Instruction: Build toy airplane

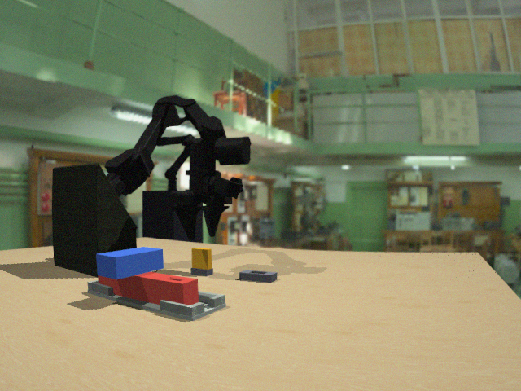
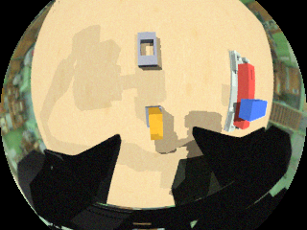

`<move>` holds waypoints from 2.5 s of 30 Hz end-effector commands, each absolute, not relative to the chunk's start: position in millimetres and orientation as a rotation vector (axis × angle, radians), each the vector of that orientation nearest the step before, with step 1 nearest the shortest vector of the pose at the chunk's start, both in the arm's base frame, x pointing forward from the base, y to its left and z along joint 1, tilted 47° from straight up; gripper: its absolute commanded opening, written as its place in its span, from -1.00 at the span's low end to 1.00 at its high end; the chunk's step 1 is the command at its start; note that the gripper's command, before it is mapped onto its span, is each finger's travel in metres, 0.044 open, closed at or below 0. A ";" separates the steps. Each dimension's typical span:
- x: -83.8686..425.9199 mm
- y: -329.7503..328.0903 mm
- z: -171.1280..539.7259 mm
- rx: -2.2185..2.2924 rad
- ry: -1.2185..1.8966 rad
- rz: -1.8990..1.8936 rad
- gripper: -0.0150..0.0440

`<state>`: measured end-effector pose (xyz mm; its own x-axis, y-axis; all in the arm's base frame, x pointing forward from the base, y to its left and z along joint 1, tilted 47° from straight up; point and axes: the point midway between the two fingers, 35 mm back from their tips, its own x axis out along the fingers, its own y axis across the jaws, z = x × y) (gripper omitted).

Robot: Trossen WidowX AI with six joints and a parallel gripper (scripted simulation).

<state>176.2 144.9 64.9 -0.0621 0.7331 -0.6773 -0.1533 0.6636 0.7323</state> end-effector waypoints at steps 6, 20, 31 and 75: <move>174.1 154.4 54.2 0.518 1.472 0.775 1.00; 173.5 170.7 38.5 0.517 1.473 0.774 1.00; 170.8 184.0 27.4 0.520 1.472 0.776 1.00; 179.8 166.6 40.8 0.479 1.522 0.732 -0.49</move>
